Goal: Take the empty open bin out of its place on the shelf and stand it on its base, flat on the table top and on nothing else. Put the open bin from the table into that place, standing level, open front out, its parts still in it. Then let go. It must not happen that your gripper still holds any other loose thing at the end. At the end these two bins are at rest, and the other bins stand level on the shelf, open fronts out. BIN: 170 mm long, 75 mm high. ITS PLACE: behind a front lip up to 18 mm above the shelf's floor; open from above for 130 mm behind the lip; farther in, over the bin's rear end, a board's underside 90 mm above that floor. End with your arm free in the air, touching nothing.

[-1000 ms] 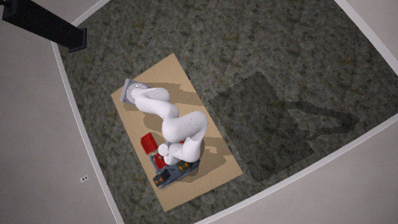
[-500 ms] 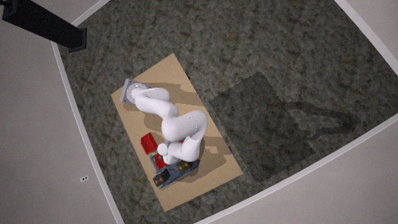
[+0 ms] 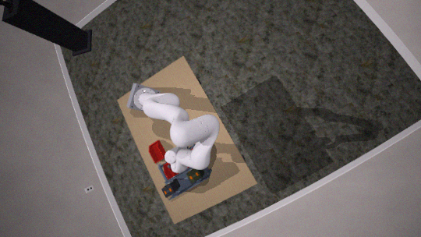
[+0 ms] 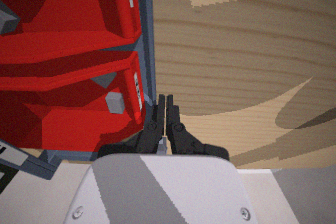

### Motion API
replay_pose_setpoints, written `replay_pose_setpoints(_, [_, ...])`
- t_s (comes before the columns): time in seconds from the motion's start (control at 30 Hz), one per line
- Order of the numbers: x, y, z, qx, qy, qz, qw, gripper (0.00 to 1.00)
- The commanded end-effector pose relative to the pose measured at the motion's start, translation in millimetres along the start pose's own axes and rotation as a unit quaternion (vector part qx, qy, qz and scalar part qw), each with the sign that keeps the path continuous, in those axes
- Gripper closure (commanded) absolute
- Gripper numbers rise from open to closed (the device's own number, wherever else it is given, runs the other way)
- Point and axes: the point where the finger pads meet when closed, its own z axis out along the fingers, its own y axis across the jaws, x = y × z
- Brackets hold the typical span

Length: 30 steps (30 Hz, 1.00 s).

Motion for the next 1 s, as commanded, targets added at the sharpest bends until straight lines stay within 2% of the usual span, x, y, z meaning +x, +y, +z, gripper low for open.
replay_pose_setpoints(0.0, [0, 1, -1, 0.0, 0.0, 0.0, 1.0, 1.0])
replay_pose_setpoints(0.2, [0, 1, -9, 0.0, 0.0, 0.0, 1.0, 1.0])
replay_pose_setpoints(0.4, [0, 1, -49, 0.0, 0.0, 0.0, 1.0, 1.0])
replay_pose_setpoints(0.5, [0, 1, -60, 0.0, 0.0, 0.0, 1.0, 1.0])
replay_pose_setpoints(0.97, [0, 1, -61, 0.0, 0.0, 0.0, 1.0, 1.0])
